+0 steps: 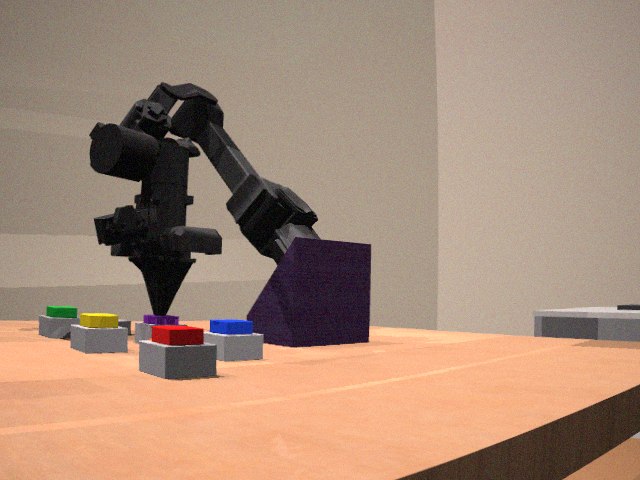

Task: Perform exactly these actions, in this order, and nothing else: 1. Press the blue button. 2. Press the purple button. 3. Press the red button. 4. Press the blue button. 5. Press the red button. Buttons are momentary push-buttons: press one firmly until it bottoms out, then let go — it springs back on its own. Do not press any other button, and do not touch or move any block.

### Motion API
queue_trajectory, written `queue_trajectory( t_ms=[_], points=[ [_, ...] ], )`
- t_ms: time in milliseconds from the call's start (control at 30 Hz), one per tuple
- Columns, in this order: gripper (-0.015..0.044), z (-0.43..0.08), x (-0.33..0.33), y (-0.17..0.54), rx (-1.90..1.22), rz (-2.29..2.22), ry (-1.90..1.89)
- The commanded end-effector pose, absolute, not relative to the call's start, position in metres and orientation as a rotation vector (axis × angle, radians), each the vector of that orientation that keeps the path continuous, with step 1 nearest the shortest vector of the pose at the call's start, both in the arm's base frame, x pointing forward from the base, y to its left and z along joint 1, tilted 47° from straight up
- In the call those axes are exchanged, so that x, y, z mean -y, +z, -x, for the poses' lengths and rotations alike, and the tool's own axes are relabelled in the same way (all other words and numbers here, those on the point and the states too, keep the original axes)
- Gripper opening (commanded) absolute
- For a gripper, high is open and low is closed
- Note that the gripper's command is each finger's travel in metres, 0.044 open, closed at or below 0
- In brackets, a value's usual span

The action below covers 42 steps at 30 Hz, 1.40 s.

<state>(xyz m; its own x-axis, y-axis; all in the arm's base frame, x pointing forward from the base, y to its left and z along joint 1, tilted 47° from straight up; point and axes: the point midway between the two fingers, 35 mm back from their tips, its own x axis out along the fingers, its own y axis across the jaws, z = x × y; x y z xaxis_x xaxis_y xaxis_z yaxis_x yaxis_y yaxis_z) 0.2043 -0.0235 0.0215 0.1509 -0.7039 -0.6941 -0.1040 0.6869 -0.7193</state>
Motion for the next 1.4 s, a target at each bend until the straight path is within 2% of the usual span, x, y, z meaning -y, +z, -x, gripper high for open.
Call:
queue_trajectory(
  t_ms=[0, 633, 900, 1067, 1233, 1367],
  points=[
    [0.0020, -0.203, 0.027, 0.020, -1.379, 0.753, -0.492],
    [0.0020, -0.204, 0.024, 0.021, -1.376, 0.741, -0.492],
    [0.0020, -0.198, 0.002, 0.043, -1.380, 0.751, -0.490],
    [0.0020, -0.189, -0.039, 0.082, -1.382, 0.750, -0.488],
    [0.0020, -0.193, -0.047, 0.082, -1.381, 0.750, -0.488],
    [0.0020, -0.217, -0.083, 0.065, -1.381, 0.746, -0.484]
  ],
)
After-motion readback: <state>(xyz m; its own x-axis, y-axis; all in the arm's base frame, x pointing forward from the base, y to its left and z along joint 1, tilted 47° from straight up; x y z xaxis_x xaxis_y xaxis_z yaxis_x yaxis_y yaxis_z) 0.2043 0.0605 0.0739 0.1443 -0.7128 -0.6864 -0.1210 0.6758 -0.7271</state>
